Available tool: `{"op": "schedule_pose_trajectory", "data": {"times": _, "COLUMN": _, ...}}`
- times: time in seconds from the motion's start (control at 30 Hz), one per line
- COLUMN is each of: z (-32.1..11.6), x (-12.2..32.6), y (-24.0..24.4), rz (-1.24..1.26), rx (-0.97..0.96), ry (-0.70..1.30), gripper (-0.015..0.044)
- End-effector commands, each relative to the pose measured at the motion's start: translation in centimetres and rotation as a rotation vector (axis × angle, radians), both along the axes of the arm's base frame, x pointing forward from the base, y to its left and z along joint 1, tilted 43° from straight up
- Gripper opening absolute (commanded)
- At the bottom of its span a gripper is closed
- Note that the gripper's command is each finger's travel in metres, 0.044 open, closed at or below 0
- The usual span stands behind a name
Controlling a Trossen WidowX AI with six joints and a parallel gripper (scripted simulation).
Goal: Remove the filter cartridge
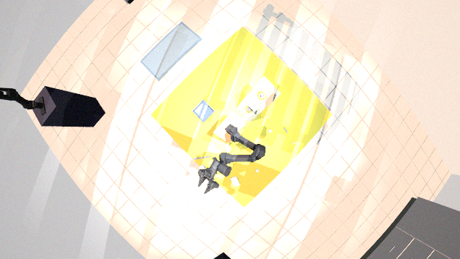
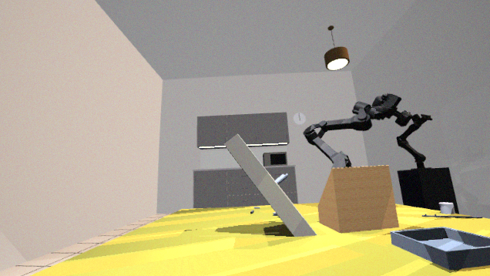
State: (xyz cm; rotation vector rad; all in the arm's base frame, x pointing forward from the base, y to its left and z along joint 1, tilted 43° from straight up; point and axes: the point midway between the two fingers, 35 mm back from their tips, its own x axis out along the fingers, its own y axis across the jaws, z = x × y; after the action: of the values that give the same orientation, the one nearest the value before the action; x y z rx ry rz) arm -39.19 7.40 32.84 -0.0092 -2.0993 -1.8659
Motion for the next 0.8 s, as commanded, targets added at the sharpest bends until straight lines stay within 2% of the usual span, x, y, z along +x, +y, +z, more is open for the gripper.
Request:
{"op": "schedule_pose_trajectory", "data": {"times": 0.0, "z": 0.0, "x": 0.0, "y": 0.1, "rz": -0.005, "rx": 0.001, "ry": -0.001, "gripper": 0.0374}}
{"op": "schedule_pose_trajectory", "data": {"times": 0.1, "z": -0.5, "x": 0.2, "y": 2.0, "rz": -0.078, "rx": 0.023, "ry": -0.014, "gripper": 0.0295}}
{"op": "schedule_pose_trajectory", "data": {"times": 0.3, "z": -2.6, "x": 2.2, "y": 10.4, "rz": -0.405, "rx": 0.127, "ry": -0.101, "gripper": 0.0137}}
{"op": "schedule_pose_trajectory", "data": {"times": 0.37, "z": -3.3, "x": 3.2, "y": 12.1, "rz": -0.454, "rx": 0.088, "ry": -0.124, "gripper": 0.0089}}
{"op": "schedule_pose_trajectory", "data": {"times": 0.63, "z": -5.4, "x": 6.8, "y": 18.3, "rz": -0.714, "rx": 0.172, "ry": -0.237, "gripper": 0.0089}}
{"op": "schedule_pose_trajectory", "data": {"times": 0.77, "z": -7.2, "x": 10.7, "y": 23.0, "rz": -0.93, "rx": 0.292, "ry": -0.375, "gripper": 0.0089}}
